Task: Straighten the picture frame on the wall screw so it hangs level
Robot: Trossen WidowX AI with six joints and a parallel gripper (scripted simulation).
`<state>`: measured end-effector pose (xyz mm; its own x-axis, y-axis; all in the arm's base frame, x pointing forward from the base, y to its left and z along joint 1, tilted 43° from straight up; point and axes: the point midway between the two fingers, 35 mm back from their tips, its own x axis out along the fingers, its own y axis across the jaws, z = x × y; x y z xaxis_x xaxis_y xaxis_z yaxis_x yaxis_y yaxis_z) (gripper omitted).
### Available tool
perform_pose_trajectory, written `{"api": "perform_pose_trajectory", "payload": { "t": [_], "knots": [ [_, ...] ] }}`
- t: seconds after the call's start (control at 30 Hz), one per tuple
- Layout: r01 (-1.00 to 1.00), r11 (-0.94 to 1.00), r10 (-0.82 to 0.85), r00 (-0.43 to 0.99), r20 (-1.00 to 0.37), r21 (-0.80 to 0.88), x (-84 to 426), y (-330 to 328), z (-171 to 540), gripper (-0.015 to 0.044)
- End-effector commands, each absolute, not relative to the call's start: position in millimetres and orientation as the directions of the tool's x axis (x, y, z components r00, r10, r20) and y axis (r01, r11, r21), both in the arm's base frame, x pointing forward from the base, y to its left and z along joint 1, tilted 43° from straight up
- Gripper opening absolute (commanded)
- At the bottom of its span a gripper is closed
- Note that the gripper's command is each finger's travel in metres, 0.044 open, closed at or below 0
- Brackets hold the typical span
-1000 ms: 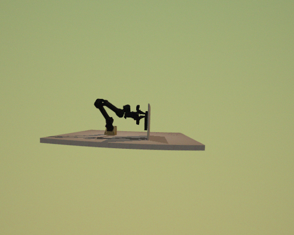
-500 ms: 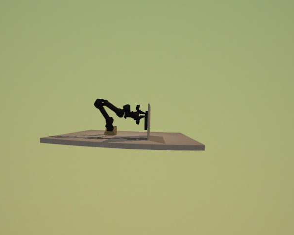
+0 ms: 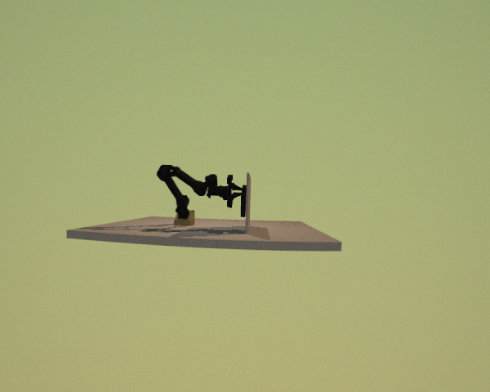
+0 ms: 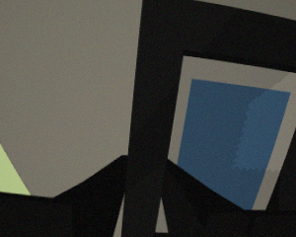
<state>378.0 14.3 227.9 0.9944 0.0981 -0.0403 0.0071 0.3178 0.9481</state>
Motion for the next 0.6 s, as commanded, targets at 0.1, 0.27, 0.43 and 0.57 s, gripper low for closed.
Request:
{"api": "perform_pose_trajectory", "payload": {
  "t": [0.1, 0.27, 0.43, 0.57],
  "knots": [
    [-0.001, 0.312, 0.105, 0.994, -0.033, 0.950, 377.8, 17.1, 229.1, 0.0000],
    [-0.001, 0.312, 0.105, 0.994, -0.034, 0.950, 377.7, 17.5, 229.2, 0.0000],
    [-0.001, 0.312, 0.105, 0.994, -0.034, 0.950, 377.6, 18.3, 229.2, 0.0000],
    [-0.001, 0.311, 0.105, 0.994, -0.034, 0.950, 377.5, 19.8, 228.4, 0.0000]
  ]
}}
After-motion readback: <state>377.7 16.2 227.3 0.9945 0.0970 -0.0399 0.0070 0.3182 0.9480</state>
